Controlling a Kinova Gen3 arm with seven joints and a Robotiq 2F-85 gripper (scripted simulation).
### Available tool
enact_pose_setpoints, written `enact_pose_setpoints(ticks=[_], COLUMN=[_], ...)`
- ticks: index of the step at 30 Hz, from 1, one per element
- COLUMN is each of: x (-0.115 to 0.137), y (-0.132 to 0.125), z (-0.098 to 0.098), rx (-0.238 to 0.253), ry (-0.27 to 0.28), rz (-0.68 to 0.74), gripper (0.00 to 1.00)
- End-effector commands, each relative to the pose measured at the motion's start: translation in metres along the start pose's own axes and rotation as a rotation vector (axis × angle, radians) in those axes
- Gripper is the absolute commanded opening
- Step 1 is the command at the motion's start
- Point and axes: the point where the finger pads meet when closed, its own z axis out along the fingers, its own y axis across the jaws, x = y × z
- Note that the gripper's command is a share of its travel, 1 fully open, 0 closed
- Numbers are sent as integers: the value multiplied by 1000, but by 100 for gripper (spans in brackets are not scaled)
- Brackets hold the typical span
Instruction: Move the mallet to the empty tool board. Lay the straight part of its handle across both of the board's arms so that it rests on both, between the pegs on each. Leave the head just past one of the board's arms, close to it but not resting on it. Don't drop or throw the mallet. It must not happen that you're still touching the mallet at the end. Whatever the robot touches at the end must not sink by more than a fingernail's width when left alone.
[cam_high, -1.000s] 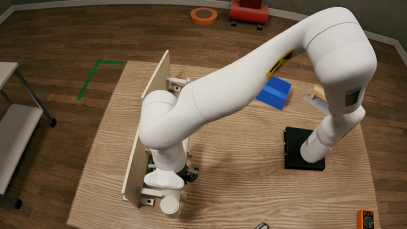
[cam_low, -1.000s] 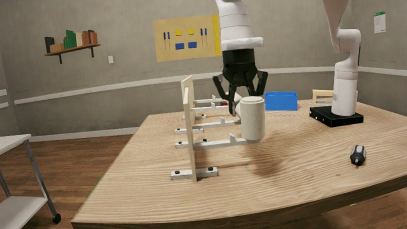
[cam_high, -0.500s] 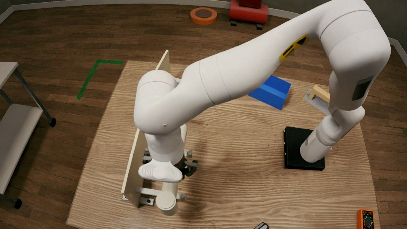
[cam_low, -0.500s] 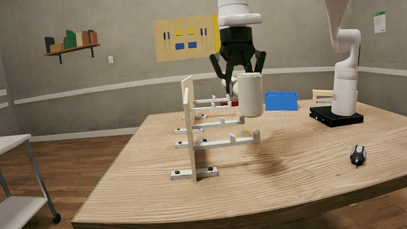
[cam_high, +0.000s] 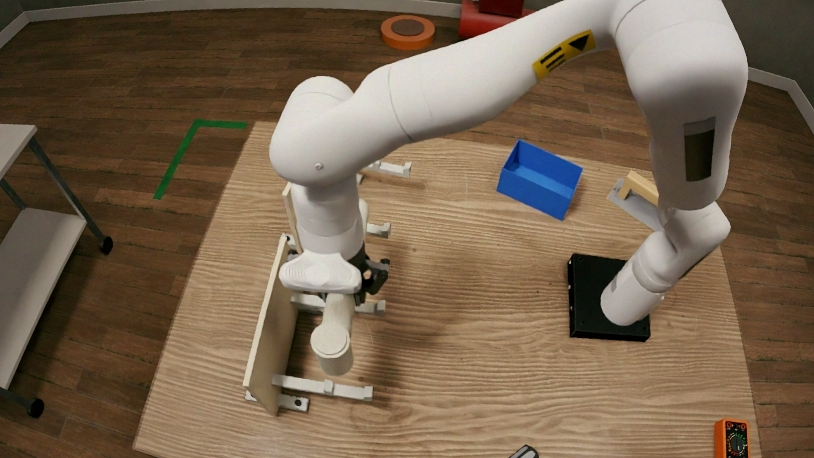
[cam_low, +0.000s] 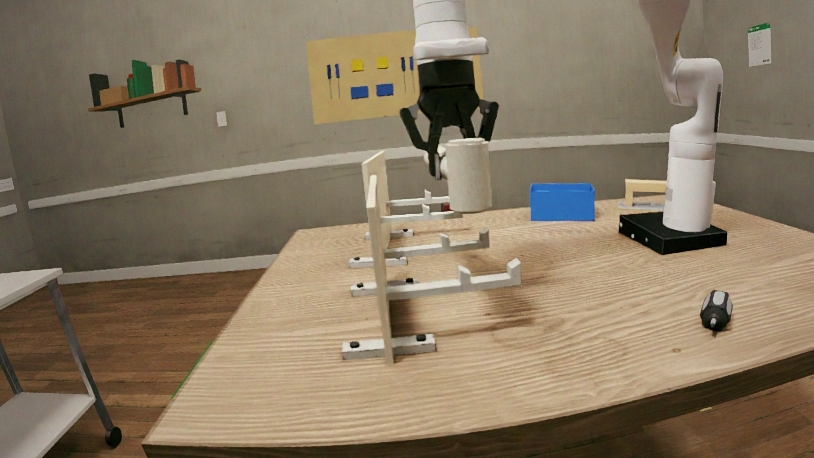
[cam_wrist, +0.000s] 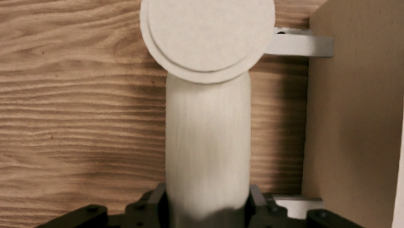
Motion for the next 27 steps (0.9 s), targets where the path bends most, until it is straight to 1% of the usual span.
enact_pose_setpoints(ticks=[1, 2, 6, 15, 17, 19, 23, 27], x=[-37, -47, -67, -133, -133, -160, -179, -207], y=[6, 6, 7, 2, 2, -2, -6, -13], z=[-3, -4, -4, -8, -8, -9, -10, -11], rx=[-3, -3, -3, -2, -2, -2, -2, -2], ry=[3, 3, 3, 3, 3, 4, 4, 5], rz=[28, 28, 28, 28, 28, 28, 28, 28], gripper=[10, 10, 10, 10, 10, 10, 10, 10])
